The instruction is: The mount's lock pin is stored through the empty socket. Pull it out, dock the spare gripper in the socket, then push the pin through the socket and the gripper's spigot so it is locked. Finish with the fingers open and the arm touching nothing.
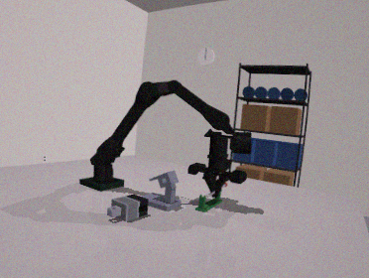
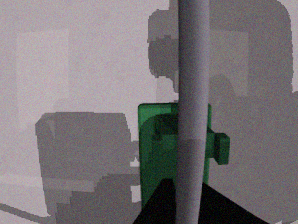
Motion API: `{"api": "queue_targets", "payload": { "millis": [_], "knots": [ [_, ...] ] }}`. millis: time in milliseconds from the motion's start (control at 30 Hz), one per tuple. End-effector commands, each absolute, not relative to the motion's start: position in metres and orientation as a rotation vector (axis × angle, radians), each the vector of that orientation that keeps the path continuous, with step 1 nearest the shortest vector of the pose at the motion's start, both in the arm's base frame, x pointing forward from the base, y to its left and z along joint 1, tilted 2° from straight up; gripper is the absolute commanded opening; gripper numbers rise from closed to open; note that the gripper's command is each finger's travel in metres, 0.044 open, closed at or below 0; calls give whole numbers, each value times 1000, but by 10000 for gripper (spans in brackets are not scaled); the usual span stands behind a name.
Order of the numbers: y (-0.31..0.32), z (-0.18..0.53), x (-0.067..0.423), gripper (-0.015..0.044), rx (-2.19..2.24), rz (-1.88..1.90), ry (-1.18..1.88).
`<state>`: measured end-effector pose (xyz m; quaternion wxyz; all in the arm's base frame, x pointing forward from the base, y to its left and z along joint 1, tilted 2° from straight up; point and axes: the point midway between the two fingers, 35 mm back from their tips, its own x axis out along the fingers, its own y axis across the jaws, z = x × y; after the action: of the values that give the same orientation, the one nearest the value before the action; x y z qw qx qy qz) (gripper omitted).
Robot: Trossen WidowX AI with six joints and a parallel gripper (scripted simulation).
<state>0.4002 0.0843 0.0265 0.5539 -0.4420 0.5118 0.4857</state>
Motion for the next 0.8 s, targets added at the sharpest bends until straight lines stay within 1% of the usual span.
{"api": "queue_targets", "payload": {
  "millis": [0, 767],
  "knots": [
    [83, 26, 400, 0, -1050, 1148, 1211],
    [83, 56, 392, 0, -1031, 1170, 1246]
  ]
}}
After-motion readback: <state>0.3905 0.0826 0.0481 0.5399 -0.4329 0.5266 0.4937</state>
